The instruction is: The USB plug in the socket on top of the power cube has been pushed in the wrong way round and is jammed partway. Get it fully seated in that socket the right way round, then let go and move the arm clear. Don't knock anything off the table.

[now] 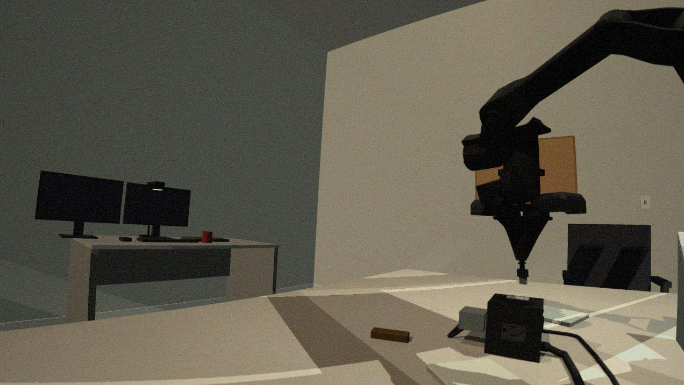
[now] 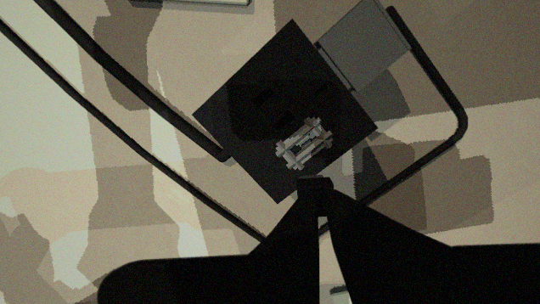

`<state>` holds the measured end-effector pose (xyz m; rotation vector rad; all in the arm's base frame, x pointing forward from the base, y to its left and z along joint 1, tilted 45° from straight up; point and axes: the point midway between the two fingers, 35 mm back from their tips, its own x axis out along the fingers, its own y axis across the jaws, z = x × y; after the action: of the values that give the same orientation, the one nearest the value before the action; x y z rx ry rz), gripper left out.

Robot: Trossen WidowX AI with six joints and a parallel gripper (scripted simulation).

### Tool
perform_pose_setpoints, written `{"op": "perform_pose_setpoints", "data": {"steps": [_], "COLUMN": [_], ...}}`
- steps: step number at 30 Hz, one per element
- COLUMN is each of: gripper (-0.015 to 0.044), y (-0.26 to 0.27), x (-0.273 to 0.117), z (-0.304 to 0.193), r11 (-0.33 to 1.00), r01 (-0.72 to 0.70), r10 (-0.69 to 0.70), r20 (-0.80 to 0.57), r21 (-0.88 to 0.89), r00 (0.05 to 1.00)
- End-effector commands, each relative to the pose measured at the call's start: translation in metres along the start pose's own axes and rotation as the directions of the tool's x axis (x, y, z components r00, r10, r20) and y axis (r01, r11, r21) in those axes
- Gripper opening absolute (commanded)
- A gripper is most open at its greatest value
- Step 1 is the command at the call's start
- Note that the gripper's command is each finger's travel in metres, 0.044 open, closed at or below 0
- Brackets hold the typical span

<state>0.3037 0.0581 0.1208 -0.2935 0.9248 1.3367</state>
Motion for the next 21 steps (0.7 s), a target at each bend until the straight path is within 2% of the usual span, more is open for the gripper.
{"op": "perform_pose_setpoints", "data": {"steps": [1,11,21], "gripper": [0.0,0.0,0.0], "y": [-0.0002,-0.0002,-0.0002], "x": [0.0001,0.0001,0.0001], "z": [-0.0001,-0.0001,-0.0001], "r11": [0.993,0.928,0.803], "r01": [0.001,0.001,0.0], "r10": [-0.001,-0.001,-0.001], "r20": [0.0,0.0,0.0], "r21": [-0.119,-0.372,-0.596], "r00": [1.0,1.0,1.0]}}
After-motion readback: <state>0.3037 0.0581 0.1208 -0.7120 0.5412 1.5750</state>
